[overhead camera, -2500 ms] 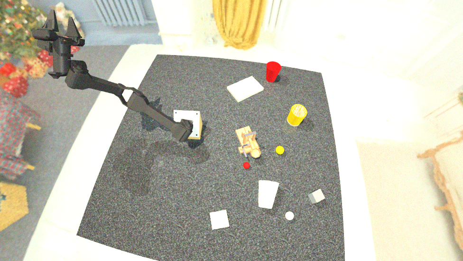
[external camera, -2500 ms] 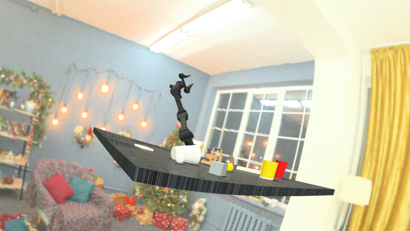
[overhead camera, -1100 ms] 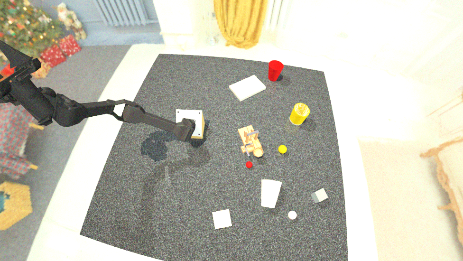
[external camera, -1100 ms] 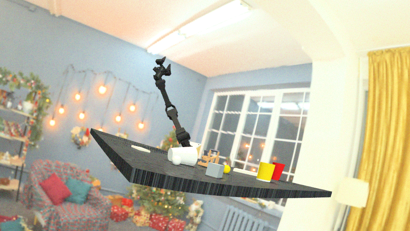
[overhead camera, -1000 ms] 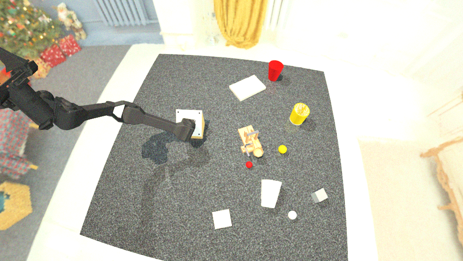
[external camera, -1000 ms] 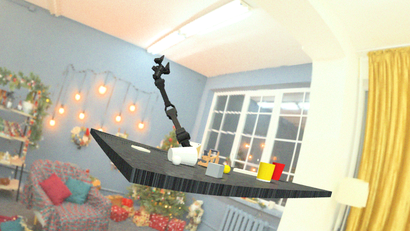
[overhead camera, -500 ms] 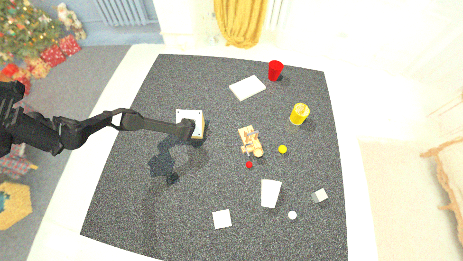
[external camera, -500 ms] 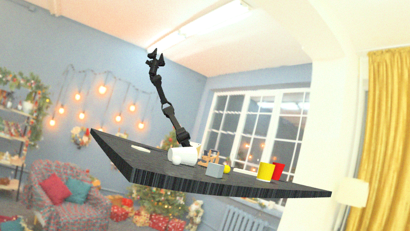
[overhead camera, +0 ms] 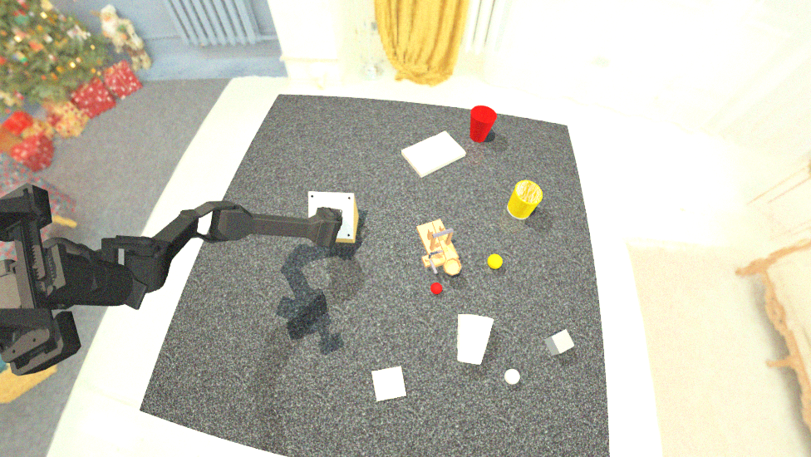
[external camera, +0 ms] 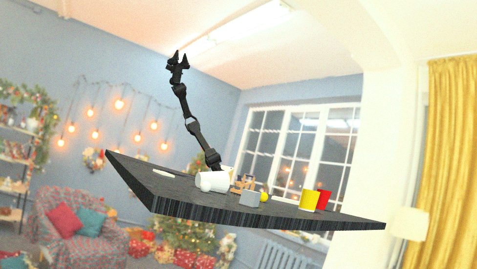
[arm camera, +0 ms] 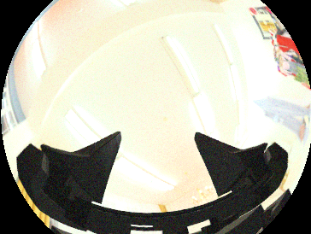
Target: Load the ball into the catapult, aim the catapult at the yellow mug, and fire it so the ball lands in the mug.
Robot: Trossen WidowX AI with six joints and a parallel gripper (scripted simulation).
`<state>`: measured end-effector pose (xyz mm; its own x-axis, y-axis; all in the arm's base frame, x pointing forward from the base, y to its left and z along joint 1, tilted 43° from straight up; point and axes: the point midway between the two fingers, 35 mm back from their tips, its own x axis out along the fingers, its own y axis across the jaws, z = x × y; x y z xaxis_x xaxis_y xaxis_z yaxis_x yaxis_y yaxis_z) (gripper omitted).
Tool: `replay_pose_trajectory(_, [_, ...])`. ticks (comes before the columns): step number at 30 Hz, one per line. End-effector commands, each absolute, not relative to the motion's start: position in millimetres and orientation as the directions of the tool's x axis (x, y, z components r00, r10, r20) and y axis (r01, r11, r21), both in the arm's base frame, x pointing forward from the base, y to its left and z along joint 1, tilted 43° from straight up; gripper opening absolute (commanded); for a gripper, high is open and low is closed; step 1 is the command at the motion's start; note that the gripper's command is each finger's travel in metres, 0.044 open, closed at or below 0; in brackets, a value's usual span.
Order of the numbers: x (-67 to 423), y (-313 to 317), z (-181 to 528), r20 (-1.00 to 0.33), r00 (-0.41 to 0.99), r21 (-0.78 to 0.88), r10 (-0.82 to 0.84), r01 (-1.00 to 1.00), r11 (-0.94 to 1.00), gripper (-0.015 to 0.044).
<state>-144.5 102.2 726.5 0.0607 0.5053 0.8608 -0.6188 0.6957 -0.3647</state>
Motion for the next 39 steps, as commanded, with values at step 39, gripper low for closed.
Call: replay_pose_trajectory(39, [152, 51, 694, 0.702, 0.639, -0.010, 0.316, -0.434, 0.901, 0.0440])
